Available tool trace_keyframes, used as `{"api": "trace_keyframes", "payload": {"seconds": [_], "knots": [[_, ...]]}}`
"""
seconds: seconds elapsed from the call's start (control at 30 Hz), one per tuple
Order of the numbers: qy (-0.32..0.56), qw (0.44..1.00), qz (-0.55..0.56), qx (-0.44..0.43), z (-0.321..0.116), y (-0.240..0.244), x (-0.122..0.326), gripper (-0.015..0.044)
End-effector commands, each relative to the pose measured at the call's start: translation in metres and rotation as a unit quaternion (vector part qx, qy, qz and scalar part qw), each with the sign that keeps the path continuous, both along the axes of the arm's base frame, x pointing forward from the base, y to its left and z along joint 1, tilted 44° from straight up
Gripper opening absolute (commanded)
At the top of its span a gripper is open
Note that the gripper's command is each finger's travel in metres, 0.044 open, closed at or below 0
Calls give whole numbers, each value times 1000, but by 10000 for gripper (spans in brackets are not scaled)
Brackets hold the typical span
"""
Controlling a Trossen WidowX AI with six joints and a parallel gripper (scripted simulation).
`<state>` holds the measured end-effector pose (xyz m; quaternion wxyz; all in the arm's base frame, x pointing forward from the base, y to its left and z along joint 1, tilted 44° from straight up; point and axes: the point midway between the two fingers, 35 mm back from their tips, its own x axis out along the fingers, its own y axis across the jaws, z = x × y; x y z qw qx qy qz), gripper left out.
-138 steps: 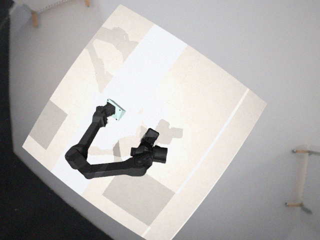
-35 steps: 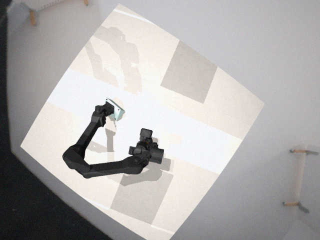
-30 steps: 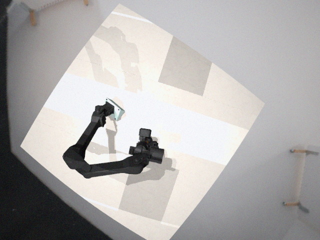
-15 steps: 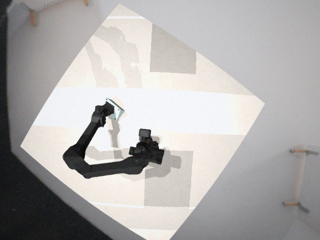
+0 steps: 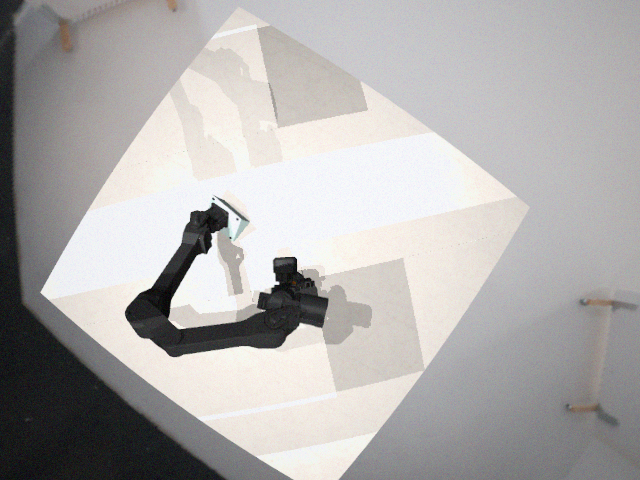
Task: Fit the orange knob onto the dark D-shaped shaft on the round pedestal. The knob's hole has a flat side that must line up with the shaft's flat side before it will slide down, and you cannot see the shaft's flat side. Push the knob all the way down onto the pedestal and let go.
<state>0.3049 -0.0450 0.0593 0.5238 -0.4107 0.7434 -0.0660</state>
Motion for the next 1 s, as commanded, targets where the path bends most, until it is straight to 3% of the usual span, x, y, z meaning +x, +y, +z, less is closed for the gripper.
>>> {"api": "trace_keyframes", "payload": {"seconds": [0.0,0.97], "knots": [[20,999,24,6,0,1,2,0],[49,997,55,10,1,2,0,0]]}}
